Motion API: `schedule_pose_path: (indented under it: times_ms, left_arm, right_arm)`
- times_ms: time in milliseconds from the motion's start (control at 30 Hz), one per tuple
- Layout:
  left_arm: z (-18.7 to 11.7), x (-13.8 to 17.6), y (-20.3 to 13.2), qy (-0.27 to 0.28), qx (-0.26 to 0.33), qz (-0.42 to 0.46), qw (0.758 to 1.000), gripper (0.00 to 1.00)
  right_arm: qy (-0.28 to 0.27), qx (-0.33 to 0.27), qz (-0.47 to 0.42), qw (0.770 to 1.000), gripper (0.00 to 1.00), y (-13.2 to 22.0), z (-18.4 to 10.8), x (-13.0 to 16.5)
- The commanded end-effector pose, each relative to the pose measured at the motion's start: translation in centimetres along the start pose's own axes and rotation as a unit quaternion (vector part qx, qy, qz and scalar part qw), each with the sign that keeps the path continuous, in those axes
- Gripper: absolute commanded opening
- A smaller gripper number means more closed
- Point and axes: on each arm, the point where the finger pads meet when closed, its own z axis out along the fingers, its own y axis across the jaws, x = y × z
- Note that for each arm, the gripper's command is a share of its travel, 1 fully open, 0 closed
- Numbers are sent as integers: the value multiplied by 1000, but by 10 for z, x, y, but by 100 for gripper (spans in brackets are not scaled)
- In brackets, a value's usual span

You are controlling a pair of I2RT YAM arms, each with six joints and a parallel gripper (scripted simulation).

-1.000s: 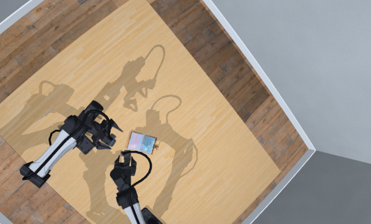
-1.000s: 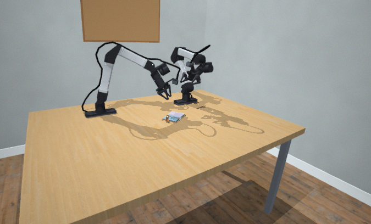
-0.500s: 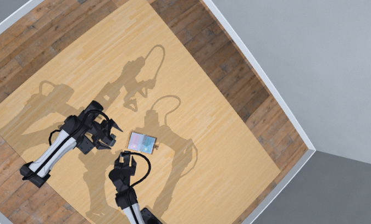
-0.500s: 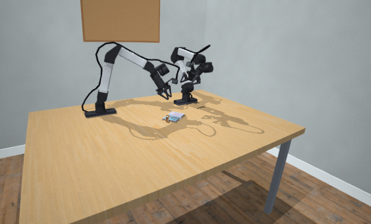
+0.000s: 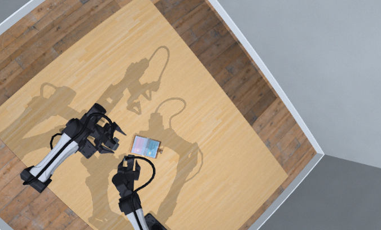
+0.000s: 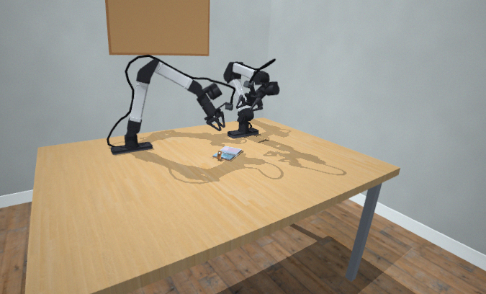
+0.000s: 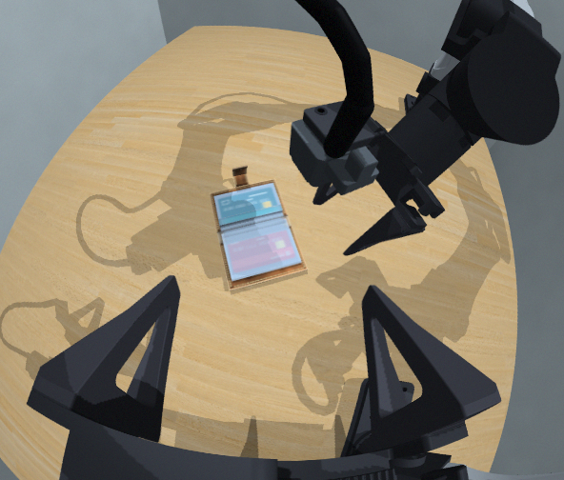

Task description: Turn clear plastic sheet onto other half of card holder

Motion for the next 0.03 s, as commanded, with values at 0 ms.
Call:
schedule_pose_path:
  times_ms: [0]
  left_arm:
    - [-1,-2,2,-1,-2,5,1000,100]
  right_arm:
    - [-34,-15,6,999,65,5,-19,-20]
